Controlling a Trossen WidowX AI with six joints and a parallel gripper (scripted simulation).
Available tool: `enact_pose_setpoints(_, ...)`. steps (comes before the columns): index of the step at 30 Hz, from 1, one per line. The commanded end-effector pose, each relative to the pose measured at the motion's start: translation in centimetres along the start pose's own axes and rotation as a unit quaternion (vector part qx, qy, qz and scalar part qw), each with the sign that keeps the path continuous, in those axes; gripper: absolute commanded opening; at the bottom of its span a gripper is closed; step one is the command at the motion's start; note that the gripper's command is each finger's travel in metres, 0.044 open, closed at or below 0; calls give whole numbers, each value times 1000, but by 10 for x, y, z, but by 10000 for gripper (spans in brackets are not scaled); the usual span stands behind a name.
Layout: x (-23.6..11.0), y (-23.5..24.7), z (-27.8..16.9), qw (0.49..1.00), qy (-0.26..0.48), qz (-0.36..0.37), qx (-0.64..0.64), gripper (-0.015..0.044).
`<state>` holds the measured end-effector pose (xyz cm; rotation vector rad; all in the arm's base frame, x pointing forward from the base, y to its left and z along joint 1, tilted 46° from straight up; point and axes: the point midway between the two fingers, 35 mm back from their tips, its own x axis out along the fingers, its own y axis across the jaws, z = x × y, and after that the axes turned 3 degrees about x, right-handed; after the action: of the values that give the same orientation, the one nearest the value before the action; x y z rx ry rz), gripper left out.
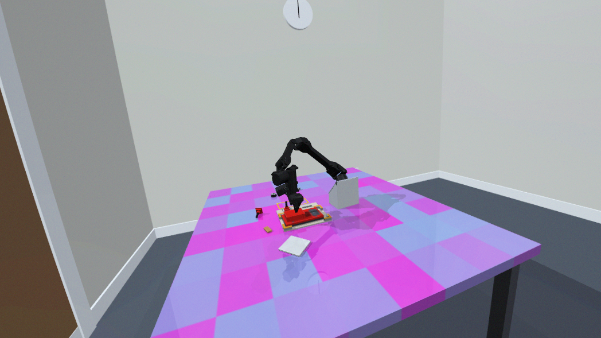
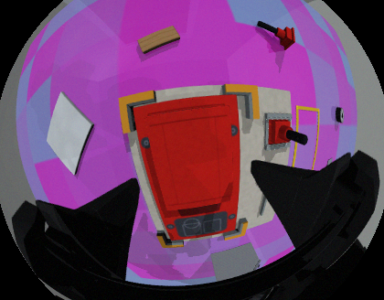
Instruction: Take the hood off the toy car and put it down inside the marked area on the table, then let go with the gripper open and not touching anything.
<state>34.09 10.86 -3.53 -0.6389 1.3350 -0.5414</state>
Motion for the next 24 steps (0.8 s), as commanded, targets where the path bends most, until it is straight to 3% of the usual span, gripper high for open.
enact_pose_setpoints(1,5,-1,0,1000,0,-2,-3,440)
enact_pose_setpoints(24,20,-1,-1,1000,0,-3,-3,440)
